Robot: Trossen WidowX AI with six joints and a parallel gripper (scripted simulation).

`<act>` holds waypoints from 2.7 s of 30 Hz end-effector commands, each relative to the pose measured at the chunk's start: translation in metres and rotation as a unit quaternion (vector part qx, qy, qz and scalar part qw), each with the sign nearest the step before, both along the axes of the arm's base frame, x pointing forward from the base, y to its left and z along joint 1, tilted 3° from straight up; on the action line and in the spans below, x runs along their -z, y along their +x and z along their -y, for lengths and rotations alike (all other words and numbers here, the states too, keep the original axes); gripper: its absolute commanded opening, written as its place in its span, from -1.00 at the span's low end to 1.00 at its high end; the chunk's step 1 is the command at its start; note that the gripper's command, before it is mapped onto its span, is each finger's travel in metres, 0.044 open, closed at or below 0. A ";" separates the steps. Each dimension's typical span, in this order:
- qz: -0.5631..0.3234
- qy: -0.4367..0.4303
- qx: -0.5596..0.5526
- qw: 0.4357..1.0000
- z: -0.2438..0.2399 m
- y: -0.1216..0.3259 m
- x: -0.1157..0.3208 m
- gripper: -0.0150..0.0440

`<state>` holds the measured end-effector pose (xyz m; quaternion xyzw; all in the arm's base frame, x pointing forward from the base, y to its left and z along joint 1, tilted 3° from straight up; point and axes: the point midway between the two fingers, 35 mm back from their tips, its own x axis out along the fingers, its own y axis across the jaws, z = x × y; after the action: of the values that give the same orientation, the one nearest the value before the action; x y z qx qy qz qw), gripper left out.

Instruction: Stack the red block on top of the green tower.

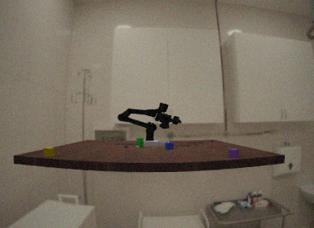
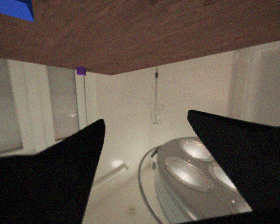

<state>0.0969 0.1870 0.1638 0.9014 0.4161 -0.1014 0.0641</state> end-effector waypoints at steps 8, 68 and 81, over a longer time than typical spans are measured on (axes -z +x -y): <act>-0.133 0.041 0.068 0.988 -0.001 0.013 -0.001 1.00; -0.376 0.502 0.748 -0.216 0.038 0.162 0.059 1.00; -0.376 0.502 0.748 -0.216 0.033 0.162 0.106 1.00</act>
<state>0.2619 0.1526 0.0730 -0.1127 0.6840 0.1580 0.7032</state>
